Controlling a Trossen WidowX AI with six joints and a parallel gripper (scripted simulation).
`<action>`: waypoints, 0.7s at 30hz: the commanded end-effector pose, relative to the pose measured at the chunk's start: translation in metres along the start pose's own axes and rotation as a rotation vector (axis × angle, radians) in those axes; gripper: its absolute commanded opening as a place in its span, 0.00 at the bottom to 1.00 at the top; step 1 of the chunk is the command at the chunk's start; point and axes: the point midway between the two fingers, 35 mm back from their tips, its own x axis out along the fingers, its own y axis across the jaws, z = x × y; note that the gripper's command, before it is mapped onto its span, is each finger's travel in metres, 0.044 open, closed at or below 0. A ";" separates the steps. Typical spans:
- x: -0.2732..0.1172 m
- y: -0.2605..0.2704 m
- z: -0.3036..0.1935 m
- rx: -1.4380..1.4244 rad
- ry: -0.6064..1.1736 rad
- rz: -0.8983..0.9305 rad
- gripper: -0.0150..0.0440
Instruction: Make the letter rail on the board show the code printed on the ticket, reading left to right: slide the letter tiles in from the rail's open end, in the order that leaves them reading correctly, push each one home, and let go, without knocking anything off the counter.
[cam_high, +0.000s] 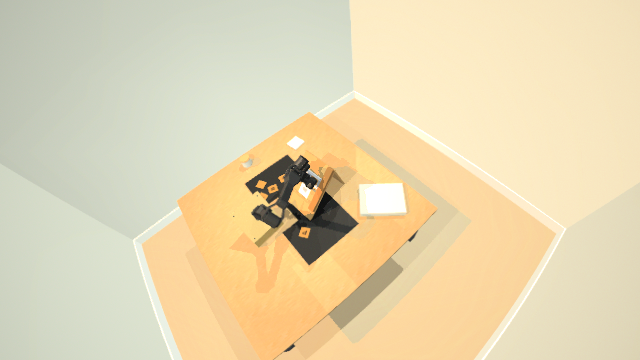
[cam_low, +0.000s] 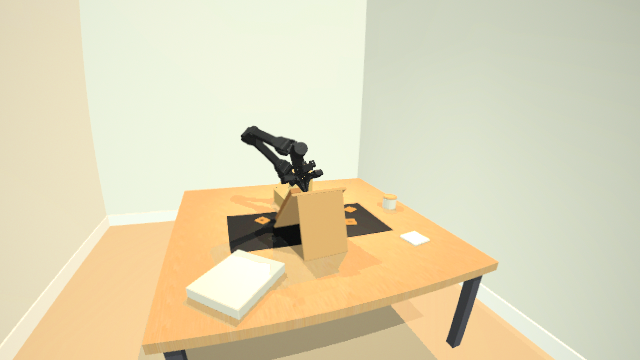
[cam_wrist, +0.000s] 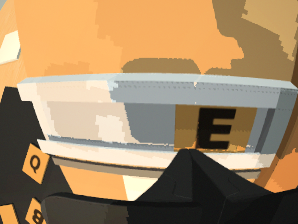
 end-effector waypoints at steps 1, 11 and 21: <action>0.006 0.014 0.009 0.018 0.309 -0.030 0.25; 0.004 0.017 0.012 0.019 0.435 -0.076 0.25; 0.004 0.017 0.012 0.019 0.435 -0.076 0.25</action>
